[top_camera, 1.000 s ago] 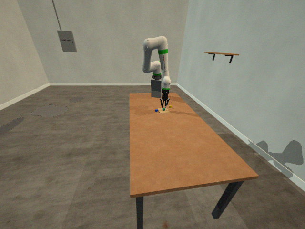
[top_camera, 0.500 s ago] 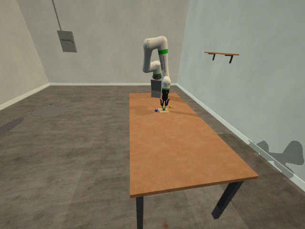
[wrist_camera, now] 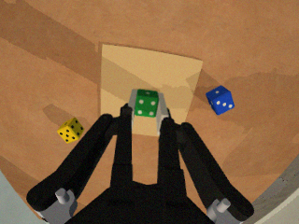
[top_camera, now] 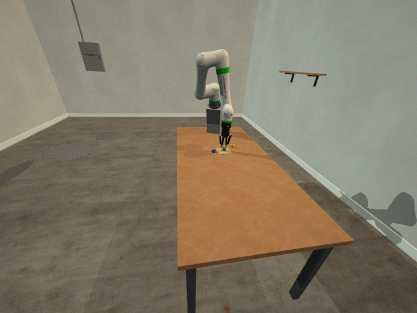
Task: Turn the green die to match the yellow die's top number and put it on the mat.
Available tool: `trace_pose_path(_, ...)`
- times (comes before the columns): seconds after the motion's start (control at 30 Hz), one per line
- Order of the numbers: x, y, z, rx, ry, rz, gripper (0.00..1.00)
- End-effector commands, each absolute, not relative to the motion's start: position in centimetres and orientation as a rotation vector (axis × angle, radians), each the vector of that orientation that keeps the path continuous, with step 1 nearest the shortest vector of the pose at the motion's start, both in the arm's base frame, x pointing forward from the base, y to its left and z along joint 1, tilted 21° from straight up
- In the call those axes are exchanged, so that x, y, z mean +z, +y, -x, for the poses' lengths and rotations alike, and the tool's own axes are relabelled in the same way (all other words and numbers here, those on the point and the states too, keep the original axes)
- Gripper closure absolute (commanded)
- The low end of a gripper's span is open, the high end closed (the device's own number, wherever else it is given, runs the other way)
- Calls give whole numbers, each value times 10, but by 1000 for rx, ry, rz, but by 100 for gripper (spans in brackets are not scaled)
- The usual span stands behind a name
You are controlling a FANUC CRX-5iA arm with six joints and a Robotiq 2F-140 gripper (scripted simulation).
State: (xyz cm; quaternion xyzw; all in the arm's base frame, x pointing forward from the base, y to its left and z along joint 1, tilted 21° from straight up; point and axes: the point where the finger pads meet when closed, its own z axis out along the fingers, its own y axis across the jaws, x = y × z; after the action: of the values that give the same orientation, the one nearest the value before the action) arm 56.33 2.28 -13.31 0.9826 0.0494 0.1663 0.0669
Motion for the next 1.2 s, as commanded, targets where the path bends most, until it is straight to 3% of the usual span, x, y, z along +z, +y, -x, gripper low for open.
trace_pose_path(0.0,-133,23,-563,502,149,-2962,84)
trace_pose_path(0.83,-133,23,-563,502,149,-2962,84)
trace_pose_path(1.17,-133,23,-563,502,149,-2962,74)
